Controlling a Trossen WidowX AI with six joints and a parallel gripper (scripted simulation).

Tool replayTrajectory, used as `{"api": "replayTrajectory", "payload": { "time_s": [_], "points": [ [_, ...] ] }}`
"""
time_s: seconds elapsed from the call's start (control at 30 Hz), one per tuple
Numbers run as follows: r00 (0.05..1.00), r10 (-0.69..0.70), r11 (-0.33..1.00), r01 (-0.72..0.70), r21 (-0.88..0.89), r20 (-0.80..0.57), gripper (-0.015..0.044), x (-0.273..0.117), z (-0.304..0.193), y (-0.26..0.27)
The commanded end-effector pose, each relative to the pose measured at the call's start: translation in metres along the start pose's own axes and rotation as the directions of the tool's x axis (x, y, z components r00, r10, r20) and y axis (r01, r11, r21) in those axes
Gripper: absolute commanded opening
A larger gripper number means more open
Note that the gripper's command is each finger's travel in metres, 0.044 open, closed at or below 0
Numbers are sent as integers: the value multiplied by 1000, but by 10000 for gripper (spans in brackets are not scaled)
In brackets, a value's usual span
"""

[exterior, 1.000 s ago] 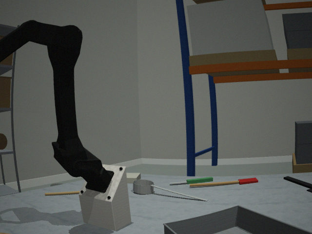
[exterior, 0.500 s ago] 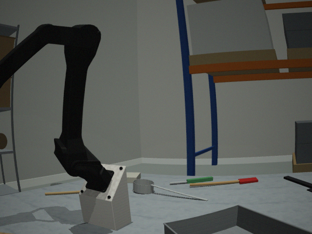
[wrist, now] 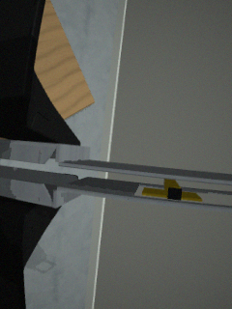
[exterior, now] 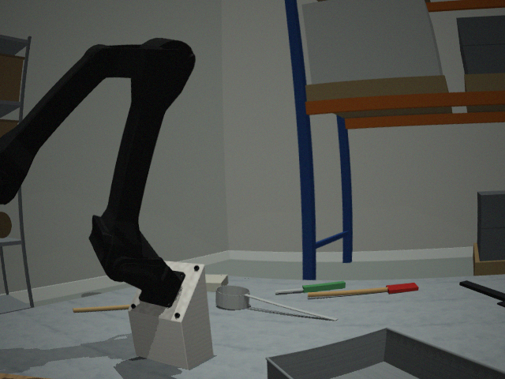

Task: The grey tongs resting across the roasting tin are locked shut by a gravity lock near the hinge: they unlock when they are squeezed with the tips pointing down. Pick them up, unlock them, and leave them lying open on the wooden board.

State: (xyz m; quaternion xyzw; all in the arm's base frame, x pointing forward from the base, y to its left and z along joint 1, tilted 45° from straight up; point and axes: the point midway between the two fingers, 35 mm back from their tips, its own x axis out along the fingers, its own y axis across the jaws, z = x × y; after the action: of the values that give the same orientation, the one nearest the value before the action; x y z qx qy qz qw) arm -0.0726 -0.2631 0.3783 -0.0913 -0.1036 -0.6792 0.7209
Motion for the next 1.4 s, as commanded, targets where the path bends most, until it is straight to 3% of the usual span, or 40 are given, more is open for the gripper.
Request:
{"api": "replayTrajectory", "payload": {
  "time_s": [0.0, 0.3, 1.37],
  "points": [
    [998, 23, 999, -21, -24, 63, -150, -12, 5, 7],
    [984, 78, 995, -66, -75, 163, -150, -37, 3, 21],
    [983, 79, 995, -67, -77, 164, -150, -37, 3, 22]
  ]
}}
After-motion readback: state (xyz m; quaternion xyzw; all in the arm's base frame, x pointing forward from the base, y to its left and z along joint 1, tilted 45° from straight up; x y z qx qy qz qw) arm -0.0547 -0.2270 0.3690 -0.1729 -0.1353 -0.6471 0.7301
